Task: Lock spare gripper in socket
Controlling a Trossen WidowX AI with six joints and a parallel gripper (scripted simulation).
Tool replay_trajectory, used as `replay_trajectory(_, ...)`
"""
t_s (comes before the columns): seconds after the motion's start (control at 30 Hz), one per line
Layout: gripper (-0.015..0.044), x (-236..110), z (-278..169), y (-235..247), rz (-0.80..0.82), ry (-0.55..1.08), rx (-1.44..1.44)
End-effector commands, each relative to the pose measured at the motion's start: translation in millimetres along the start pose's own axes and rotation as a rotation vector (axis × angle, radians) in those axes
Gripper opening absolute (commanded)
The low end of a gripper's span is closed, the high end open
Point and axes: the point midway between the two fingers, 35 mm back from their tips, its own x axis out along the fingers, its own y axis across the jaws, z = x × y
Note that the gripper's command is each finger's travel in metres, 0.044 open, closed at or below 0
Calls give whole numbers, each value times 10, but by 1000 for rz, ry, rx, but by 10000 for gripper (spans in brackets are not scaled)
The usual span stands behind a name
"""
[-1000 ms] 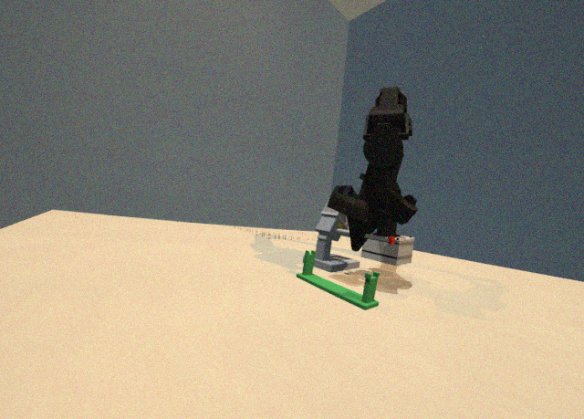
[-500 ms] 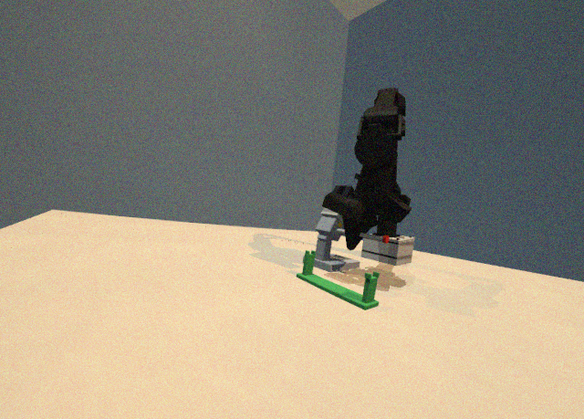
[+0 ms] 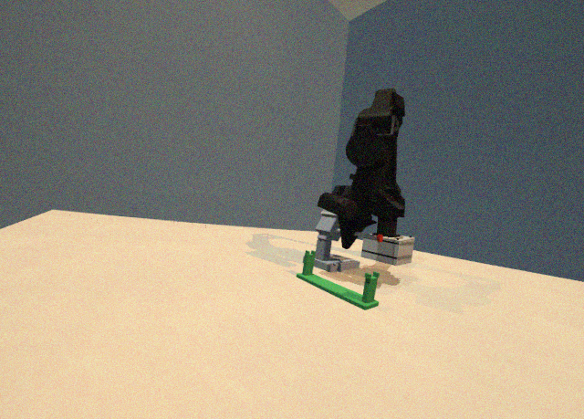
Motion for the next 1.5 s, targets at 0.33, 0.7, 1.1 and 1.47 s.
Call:
replay_trajectory(0.33,200,2,-6,0,0,0,0)
replay_trajectory(0.7,200,-190,86,25,10,2,-8)
replay_trajectory(1.1,200,-471,221,50,19,9,-22)
replay_trajectory(1.47,200,-744,339,65,20,14,-34)
